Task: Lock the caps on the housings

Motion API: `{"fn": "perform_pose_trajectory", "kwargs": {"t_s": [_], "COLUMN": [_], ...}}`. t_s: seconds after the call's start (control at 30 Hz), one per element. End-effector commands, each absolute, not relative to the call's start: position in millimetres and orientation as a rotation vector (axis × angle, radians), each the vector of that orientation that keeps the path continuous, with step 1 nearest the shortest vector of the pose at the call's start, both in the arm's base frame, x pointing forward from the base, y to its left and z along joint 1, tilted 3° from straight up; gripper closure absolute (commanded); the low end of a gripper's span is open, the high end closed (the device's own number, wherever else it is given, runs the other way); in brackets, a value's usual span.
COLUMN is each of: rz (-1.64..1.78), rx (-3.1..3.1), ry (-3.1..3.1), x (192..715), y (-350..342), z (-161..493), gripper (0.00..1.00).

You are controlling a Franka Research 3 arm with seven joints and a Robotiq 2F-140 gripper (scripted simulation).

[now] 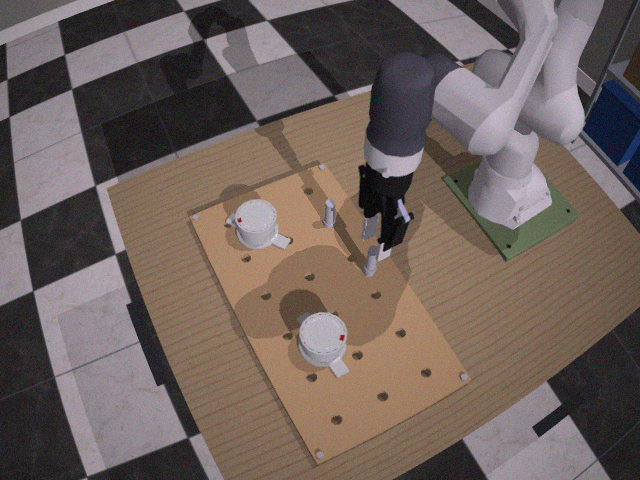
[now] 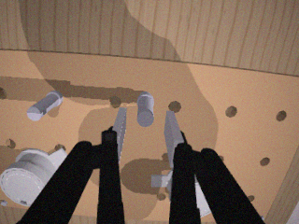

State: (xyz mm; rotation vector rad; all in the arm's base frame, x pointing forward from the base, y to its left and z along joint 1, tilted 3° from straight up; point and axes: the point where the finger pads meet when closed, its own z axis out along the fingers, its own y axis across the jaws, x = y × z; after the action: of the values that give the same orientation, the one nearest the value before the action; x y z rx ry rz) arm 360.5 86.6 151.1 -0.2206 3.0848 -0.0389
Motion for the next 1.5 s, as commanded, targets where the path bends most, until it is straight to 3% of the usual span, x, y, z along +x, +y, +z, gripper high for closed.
{"fn": "perform_pose_trajectory", "kwargs": {"t_s": [0.0, 1.47], "rz": [-0.034, -0.034], "rx": [-0.208, -0.208], "ry": [3.08, 3.08], "x": [363, 366], "y": [86, 86], "z": [146, 98], "gripper": [0.64, 0.64]}}
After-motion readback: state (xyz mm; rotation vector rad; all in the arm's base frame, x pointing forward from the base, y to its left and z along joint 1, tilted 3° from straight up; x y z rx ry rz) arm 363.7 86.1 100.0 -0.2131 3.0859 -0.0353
